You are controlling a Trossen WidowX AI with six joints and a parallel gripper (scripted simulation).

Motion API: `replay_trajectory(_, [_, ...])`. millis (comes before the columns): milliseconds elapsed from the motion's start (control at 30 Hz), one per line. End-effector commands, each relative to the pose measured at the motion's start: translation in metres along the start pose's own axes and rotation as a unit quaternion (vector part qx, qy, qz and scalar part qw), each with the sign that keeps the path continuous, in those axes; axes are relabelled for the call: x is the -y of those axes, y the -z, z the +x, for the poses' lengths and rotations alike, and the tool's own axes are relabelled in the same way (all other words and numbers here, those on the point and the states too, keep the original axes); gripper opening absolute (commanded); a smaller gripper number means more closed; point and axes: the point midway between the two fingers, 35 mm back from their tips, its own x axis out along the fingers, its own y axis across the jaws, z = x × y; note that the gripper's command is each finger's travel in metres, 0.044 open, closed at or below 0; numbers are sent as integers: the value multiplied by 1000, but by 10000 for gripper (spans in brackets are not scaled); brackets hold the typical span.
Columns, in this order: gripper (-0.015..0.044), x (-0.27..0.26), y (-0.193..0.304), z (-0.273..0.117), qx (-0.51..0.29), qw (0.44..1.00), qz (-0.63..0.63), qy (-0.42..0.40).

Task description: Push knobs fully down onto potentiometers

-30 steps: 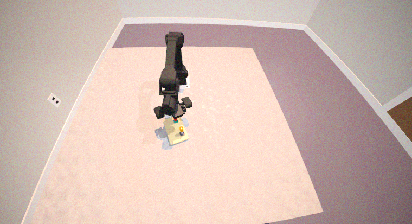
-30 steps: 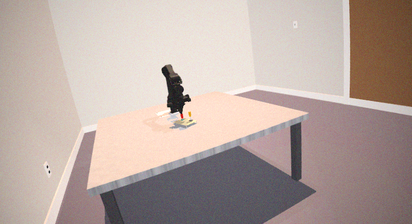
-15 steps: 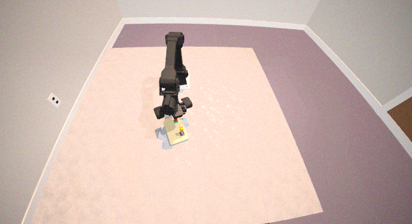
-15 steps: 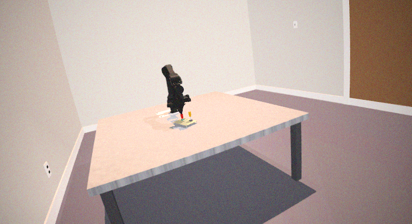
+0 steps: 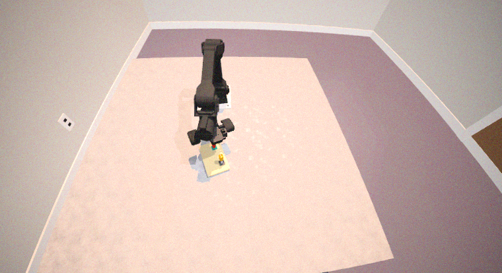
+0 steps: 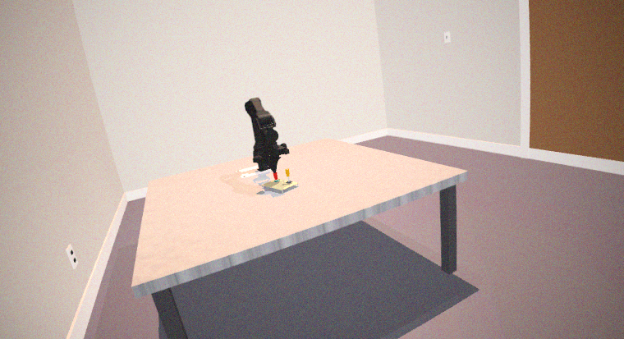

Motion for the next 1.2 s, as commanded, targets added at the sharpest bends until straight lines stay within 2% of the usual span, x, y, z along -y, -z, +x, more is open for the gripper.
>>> replay_trajectory(0, [0, 0, -2, 22, -13, 1000, 0, -9])
replay_trajectory(1067, [0, 1, -4, -25, -13, 1000, 0, -9])
replay_trajectory(1167, [79, 1, -3, -20, -16, 1000, -1, -9])
